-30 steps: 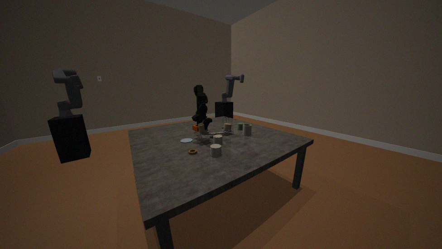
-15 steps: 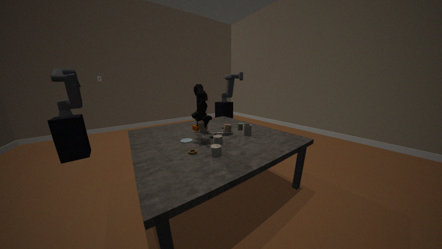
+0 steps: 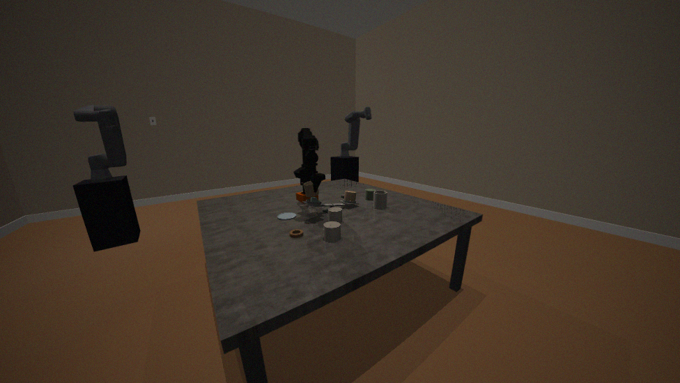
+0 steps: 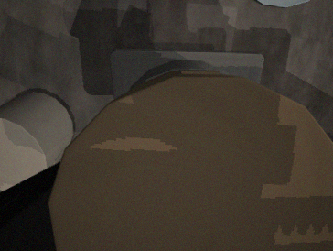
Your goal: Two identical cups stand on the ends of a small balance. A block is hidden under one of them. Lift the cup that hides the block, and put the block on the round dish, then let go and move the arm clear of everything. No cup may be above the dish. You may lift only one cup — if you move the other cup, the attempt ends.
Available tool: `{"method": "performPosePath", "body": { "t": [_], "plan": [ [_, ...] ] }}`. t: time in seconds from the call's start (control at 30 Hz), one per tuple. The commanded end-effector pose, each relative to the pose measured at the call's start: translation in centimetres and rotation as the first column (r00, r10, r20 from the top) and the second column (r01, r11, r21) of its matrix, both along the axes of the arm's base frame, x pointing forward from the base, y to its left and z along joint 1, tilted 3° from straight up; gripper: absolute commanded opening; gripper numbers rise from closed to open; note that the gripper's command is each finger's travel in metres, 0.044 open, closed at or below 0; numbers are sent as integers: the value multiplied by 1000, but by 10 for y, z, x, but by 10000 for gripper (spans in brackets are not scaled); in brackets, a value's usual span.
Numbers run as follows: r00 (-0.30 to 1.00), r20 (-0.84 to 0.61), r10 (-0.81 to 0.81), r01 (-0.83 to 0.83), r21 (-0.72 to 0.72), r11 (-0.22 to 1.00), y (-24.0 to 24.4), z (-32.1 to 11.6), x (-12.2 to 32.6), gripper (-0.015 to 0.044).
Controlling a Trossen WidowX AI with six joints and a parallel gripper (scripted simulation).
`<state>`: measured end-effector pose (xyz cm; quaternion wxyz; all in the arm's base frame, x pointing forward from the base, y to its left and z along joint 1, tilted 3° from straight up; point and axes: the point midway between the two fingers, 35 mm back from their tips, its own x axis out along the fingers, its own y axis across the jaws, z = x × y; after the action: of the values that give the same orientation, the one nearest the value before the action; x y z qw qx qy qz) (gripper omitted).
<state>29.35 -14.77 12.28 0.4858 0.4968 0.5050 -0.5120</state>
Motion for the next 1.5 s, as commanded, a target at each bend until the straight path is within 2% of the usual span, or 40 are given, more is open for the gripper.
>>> {"method": "performPosePath", "body": {
  "t": [0.0, 0.67, 1.47],
  "plan": [
    [1000, 14, -4, 4, -12, 1000, -1, 10, 1, 0],
    [1000, 14, -4, 4, -12, 1000, 1, 35, -3, 0],
    [1000, 1, 0, 0, 0, 1000, 2, 28, -3, 0]
  ]
}}
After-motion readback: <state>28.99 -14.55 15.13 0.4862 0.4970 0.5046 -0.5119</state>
